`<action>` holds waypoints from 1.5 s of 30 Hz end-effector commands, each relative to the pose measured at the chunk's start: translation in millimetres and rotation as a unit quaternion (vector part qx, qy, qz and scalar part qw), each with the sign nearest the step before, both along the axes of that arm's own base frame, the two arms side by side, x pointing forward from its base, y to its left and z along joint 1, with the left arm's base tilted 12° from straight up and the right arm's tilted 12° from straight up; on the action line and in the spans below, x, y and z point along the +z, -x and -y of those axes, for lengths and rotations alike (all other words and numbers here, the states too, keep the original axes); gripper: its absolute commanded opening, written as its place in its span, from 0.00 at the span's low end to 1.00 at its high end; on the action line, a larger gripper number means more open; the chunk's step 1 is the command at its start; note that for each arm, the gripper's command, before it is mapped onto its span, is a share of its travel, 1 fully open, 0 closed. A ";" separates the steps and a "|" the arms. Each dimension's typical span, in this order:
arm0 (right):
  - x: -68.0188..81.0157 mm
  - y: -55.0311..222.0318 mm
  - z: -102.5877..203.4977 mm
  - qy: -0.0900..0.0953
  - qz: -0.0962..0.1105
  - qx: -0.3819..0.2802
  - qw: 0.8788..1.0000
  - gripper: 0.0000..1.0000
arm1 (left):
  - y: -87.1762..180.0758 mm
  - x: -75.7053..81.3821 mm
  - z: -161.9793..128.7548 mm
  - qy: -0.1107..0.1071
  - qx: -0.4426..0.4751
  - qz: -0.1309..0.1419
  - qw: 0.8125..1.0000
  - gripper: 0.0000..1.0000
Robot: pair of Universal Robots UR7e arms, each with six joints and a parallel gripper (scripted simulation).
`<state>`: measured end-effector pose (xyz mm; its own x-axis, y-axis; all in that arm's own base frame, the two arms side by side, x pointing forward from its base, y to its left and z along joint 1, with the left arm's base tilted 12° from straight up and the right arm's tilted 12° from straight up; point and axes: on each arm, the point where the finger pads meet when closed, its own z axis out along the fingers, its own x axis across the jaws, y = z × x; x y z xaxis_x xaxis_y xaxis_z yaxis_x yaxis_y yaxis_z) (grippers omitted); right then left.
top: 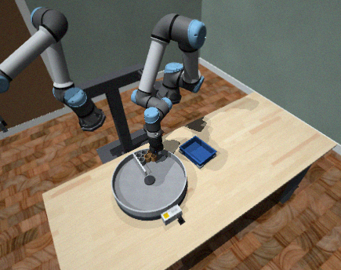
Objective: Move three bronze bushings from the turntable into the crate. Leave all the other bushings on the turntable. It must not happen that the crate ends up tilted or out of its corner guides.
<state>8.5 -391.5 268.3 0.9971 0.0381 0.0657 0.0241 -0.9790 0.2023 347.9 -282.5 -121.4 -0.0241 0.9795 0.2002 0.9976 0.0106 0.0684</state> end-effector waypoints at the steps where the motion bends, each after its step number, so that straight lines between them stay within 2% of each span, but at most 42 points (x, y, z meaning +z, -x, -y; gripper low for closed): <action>1: -0.3 0.9 -0.8 0.000 0.000 0.000 1.000 1.00 | -0.1 -0.2 -1.6 0.000 0.000 0.000 1.000 0.36; 30: -0.3 0.9 -0.8 0.000 0.000 0.000 1.000 1.00 | -0.1 -0.4 -1.7 -0.001 0.000 0.000 1.000 0.36; 45: -0.3 0.9 -0.8 0.000 0.000 0.000 1.000 1.00 | -1.4 -17.9 -6.2 -0.001 0.001 0.000 1.000 0.36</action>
<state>8.5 -391.5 268.3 0.9971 0.0381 0.0657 0.0241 -0.9790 0.2023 348.4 -279.6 -130.3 -0.0247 0.9791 0.2018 0.9977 0.0113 0.0674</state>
